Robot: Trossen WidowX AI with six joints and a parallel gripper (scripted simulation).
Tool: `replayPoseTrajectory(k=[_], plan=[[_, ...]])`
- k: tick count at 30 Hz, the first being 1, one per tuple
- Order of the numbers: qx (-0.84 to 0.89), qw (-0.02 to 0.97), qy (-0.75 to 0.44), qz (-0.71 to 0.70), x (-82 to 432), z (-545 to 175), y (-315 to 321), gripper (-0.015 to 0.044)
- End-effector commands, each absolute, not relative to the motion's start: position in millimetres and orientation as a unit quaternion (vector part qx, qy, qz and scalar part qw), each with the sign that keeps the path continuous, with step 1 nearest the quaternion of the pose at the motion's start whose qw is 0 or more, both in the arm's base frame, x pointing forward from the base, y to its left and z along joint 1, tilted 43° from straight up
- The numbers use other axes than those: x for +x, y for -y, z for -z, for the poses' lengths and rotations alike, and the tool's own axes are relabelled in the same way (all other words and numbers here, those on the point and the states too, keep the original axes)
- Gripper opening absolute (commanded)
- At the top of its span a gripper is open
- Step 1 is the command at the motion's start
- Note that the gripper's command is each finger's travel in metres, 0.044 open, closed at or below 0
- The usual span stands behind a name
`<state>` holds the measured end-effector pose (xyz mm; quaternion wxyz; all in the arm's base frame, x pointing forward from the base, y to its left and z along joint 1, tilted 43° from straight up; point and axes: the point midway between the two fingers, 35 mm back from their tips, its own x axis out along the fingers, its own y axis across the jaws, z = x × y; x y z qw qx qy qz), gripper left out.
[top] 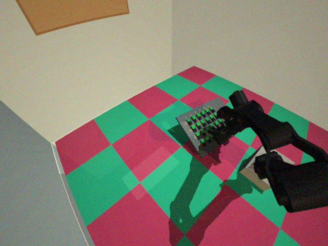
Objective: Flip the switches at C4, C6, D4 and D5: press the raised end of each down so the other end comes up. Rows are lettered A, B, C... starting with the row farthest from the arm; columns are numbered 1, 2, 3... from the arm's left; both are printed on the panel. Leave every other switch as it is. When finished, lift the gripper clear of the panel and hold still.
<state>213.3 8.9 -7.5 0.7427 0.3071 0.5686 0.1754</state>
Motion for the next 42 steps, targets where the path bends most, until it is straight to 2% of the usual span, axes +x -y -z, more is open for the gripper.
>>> replayPoseTrajectory(k=[1,42], plan=[[0.312,0.74,-0.57,-0.177,213.0,11.6,-13.8,0.0],[0.312,0.74,-0.57,-0.177,214.3,15.2,-16.9,0.0]])
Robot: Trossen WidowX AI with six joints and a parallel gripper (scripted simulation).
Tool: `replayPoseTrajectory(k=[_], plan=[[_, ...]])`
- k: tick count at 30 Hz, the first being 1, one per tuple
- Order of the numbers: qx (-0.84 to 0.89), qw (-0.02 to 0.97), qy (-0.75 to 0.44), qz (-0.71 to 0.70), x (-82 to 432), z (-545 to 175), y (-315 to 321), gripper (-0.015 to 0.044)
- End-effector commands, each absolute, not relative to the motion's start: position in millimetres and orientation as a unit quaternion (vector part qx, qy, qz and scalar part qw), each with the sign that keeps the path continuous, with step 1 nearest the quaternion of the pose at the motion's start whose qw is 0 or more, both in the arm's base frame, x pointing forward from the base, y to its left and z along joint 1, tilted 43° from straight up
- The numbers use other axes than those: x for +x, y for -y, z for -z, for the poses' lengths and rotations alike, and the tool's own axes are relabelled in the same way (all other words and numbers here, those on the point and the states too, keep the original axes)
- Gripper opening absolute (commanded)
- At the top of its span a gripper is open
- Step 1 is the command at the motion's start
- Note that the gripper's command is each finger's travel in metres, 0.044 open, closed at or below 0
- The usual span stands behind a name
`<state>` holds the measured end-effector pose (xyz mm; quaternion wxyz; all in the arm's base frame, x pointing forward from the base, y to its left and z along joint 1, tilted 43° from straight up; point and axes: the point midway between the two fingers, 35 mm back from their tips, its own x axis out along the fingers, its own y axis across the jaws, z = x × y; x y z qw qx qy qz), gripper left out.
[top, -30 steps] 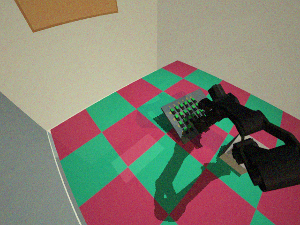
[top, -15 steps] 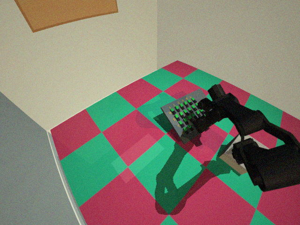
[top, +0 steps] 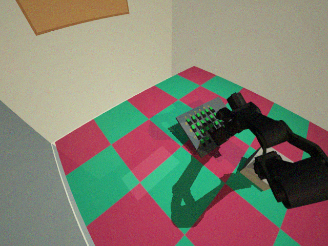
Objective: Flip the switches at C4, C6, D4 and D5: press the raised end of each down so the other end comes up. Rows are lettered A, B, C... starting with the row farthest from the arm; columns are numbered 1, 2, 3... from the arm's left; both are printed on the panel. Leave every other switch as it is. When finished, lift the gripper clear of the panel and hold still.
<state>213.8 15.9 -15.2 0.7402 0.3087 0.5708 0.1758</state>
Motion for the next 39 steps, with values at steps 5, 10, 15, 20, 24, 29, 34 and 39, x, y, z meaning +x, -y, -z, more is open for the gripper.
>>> replayPoseTrajectory(k=[5,10,15,20,24,29,34,39], plan=[[0.312,0.74,-0.57,-0.177,214.4,15.6,-17.3,0.0],[0.312,0.74,-0.57,-0.177,214.6,16.1,-17.8,0.0],[0.312,0.74,-0.57,-0.177,214.8,16.6,-18.2,0.0],[0.312,0.74,-0.57,-0.177,215.0,17.1,-18.6,0.0],[0.308,0.74,-0.572,-0.175,214.0,13.4,-13.0,0.0],[0.308,0.733,-0.58,-0.178,201.3,-24.3,19.0,0.0],[0.309,0.732,-0.58,-0.18,198.7,-30.3,22.5,0.0],[0.308,0.732,-0.58,-0.179,195.9,-10.6,45.0,0.0]])
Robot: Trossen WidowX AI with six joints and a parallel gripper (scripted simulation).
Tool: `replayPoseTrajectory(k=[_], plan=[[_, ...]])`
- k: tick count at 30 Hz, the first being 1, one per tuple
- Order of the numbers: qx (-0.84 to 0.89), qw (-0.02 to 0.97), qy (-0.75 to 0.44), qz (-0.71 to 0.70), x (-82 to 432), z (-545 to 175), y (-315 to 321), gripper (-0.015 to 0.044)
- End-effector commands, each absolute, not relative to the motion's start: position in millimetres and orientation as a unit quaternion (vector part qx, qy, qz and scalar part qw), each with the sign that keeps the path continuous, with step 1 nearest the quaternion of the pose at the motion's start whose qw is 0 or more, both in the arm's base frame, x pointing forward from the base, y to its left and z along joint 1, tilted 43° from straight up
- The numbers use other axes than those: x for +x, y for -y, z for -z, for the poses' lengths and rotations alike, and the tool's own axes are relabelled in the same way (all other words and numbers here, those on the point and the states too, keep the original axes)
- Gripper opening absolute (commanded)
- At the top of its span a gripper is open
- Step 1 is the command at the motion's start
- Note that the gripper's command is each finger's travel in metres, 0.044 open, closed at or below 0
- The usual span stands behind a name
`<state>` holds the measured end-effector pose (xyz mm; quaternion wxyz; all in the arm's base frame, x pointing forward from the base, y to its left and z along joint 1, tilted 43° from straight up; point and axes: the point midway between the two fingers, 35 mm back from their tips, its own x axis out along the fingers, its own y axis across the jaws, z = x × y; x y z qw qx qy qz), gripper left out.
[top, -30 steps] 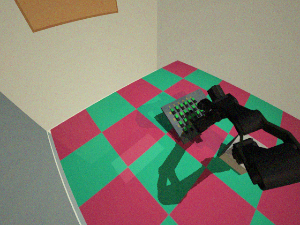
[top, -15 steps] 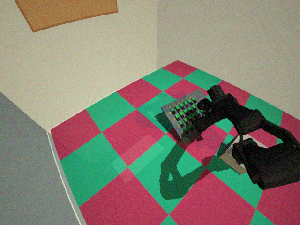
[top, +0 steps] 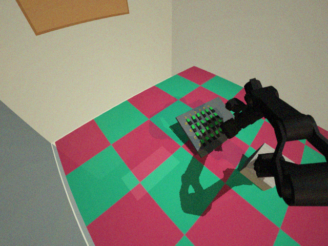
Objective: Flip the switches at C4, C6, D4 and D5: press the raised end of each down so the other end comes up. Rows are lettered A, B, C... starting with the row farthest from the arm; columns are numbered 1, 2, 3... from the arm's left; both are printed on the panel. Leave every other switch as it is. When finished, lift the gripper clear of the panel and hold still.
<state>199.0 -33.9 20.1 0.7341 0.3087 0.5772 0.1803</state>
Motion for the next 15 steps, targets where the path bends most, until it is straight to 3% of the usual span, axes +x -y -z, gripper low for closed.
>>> replayPoseTrajectory(k=[1,15], plan=[[0.308,0.732,-0.58,-0.179,195.6,-9.4,46.3,0.0],[0.311,0.74,-0.57,-0.176,206.3,23.1,18.1,0.0]])
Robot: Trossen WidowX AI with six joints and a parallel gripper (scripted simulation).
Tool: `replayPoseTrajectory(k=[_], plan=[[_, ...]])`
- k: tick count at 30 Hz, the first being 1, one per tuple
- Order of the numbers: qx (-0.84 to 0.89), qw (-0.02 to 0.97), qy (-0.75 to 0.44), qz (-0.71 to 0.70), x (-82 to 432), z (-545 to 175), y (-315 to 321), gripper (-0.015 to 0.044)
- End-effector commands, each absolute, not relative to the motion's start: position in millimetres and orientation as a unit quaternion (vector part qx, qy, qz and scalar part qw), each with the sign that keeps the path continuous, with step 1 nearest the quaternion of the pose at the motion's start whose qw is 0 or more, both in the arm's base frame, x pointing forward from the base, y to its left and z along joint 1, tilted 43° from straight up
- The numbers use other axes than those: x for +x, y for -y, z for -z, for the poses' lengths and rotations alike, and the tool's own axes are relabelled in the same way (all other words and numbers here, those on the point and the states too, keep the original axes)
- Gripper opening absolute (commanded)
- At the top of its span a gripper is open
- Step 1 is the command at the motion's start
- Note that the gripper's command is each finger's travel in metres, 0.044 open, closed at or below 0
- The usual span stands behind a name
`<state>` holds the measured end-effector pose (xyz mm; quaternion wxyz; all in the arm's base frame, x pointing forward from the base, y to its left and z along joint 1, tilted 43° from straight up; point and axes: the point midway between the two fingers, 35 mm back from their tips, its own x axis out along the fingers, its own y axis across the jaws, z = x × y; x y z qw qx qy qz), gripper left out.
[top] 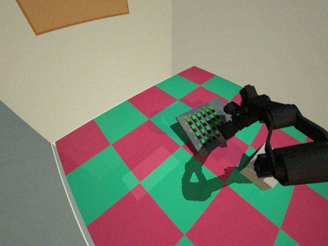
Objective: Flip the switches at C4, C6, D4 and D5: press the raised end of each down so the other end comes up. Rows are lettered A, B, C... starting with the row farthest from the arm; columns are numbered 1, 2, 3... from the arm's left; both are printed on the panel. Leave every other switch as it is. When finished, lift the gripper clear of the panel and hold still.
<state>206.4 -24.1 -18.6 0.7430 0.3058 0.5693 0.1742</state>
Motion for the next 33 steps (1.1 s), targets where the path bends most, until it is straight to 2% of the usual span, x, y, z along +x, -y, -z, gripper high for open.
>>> replayPoseTrajectory(k=[1,33], plan=[[0.311,0.74,-0.57,-0.176,206.5,23.6,17.5,0.0],[0.311,0.74,-0.57,-0.176,210.5,34.3,8.6,0.0]])
